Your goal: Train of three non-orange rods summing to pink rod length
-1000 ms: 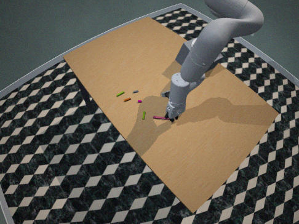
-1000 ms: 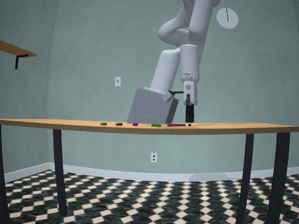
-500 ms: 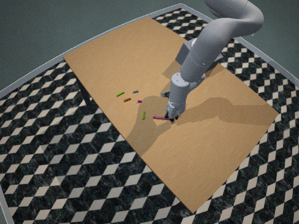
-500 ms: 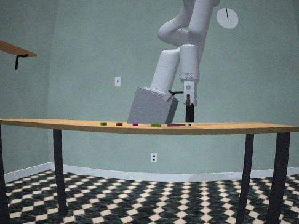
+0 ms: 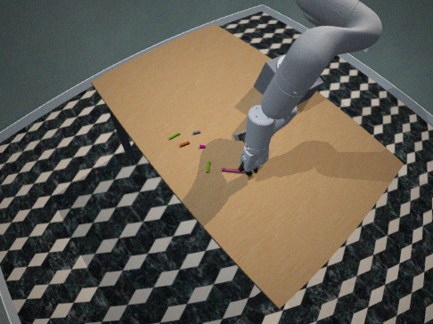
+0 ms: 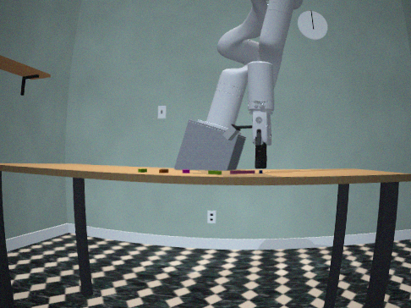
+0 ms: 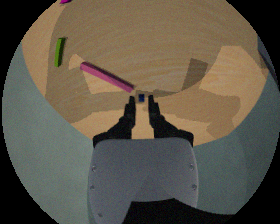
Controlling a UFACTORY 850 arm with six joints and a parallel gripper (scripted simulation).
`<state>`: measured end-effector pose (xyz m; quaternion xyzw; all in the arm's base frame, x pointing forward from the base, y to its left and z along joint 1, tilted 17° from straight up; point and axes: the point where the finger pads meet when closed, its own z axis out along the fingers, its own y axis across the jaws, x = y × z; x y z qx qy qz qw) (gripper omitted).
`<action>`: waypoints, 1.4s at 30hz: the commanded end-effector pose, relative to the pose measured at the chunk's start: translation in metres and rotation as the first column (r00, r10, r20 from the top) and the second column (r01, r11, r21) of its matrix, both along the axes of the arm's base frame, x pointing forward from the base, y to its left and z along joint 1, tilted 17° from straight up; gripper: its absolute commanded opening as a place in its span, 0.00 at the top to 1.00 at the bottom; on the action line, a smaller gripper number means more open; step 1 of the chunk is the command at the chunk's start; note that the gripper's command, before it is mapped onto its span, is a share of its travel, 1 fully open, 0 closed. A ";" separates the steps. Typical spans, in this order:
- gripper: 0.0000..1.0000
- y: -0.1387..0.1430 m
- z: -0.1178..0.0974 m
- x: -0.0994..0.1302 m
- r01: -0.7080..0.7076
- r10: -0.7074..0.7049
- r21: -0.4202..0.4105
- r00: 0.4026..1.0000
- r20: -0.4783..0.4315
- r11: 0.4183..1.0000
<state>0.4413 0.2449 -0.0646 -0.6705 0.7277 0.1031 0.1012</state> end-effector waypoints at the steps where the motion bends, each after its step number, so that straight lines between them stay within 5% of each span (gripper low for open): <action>1: 0.76 0.000 0.000 0.001 0.000 0.000 0.000 1.000 0.001 1.000; 42: 0.76 0.004 -0.013 0.001 0.000 0.000 0.000 1.000 0.001 1.000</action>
